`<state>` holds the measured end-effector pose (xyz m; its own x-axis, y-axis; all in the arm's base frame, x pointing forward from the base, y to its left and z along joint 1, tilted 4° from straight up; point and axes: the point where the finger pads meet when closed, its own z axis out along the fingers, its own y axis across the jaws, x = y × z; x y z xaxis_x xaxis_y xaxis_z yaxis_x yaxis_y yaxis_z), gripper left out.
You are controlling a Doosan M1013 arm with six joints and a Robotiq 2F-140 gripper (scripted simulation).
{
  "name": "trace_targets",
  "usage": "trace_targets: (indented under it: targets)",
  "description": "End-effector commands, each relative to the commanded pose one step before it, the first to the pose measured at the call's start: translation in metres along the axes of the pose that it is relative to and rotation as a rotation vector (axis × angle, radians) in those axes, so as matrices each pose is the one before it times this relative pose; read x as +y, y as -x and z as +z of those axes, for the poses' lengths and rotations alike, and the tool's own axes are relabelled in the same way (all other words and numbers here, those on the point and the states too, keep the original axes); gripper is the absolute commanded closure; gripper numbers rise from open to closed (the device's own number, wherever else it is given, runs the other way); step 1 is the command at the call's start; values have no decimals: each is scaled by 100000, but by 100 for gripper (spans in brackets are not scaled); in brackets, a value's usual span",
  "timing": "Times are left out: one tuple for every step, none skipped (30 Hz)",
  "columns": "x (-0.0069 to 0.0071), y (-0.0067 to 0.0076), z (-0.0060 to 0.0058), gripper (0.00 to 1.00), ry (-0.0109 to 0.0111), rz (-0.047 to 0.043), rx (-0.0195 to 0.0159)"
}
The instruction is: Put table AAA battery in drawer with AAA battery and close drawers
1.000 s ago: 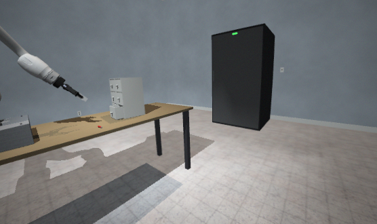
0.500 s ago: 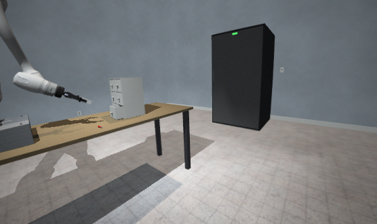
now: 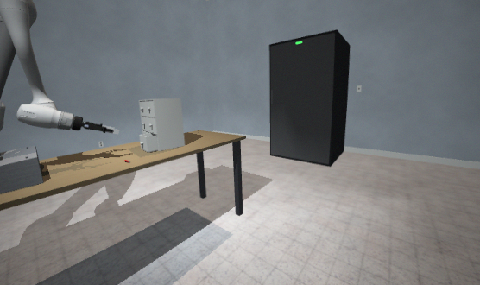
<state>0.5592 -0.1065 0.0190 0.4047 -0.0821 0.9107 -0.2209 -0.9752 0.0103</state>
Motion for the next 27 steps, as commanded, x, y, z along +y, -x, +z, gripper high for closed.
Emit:
trace_targets:
  targets:
    - [-4,24,46,0,-17,15,449]
    - [0,0,0,0,0,0,0]
    - [0,0,0,100,0,0,0]
    - [0,0,0,100,0,0,0]
    - [0,0,0,100,0,0,0]
    - [0,0,0,100,0,0,0]
    - [0,0,0,100,0,0,0]
    - [0,0,0,100,0,0,0]
    - [0,0,0,100,0,0,0]
    - [0,0,0,100,0,0,0]
    - [0,0,0,100,0,0,0]
    - [0,0,0,100,0,0,0]
    - [0,0,0,100,0,0,0]
    - [0,0,0,100,0,0,0]
    - [0,0,0,100,0,0,0]
    - [0,0,0,100,0,0,0]
    - [0,0,0,100,0,0,0]
    - [0,0,0,100,0,0,0]
    - [0,0,0,100,0,0,0]
    - [0,0,0,100,0,0,0]
    - [0,0,0,100,0,0,0]
    - [0,0,0,100,0,0,0]
    - [0,1,2,100,0,0,0]
    - [0,8,11,100,0,0,0]
    - [0,20,28,100,0,0,0]
    - [0,36,51,100,0,0,0]
    - [0,57,79,100,0,0,0]
